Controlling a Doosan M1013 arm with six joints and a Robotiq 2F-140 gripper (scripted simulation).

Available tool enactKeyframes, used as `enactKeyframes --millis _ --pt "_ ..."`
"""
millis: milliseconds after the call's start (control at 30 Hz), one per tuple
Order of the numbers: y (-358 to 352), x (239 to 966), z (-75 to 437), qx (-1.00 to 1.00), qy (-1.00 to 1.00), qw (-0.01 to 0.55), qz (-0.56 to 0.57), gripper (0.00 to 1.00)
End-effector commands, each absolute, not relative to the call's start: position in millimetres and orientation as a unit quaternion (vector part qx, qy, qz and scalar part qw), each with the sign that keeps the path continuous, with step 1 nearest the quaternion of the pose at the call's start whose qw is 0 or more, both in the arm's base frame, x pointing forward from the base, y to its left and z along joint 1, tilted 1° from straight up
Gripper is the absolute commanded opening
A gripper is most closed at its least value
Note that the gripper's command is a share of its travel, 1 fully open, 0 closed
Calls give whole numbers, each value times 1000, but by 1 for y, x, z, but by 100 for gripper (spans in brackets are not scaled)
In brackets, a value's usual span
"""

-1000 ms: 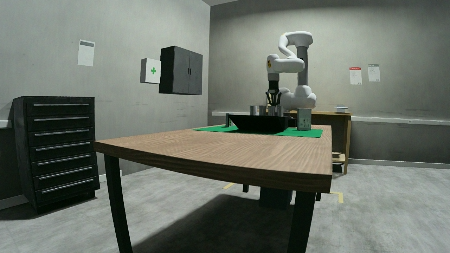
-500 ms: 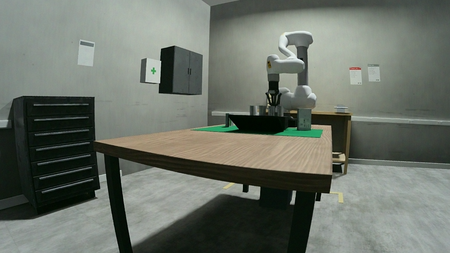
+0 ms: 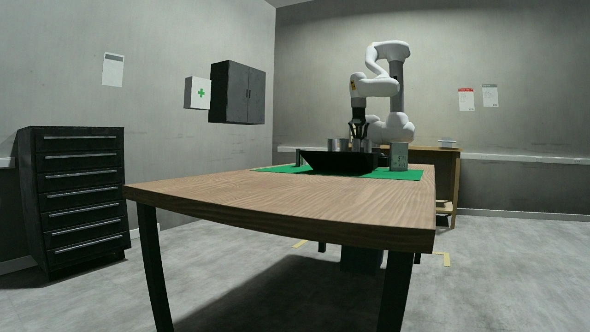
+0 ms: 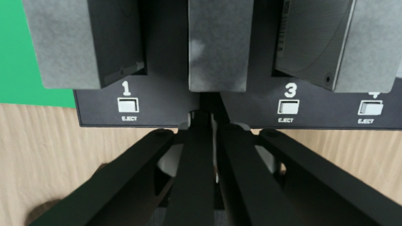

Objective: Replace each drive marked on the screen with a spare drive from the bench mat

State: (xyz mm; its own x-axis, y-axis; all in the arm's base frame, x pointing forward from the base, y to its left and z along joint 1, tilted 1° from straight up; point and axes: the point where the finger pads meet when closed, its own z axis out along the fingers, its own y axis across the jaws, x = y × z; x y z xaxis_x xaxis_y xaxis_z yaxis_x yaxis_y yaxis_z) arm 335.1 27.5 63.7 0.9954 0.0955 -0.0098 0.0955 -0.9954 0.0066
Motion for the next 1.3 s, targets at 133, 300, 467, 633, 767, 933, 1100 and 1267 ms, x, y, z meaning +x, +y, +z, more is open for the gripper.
enactKeyframes --millis 133,300,467,633,767,933,1100,1267 --pt "28 335 64 999 48 3 -4 10" --pt "28 335 64 999 48 3 -4 10" --pt "28 335 64 999 48 3 -4 10" --pt "28 335 65 999 48 3 -4 10" --pt "28 335 66 999 48 3 -4 10" --pt "28 336 68 999 48 3 -4 10" --pt "28 336 69 999 48 3 -4 10" --pt "28 336 69 999 48 3 -4 10"
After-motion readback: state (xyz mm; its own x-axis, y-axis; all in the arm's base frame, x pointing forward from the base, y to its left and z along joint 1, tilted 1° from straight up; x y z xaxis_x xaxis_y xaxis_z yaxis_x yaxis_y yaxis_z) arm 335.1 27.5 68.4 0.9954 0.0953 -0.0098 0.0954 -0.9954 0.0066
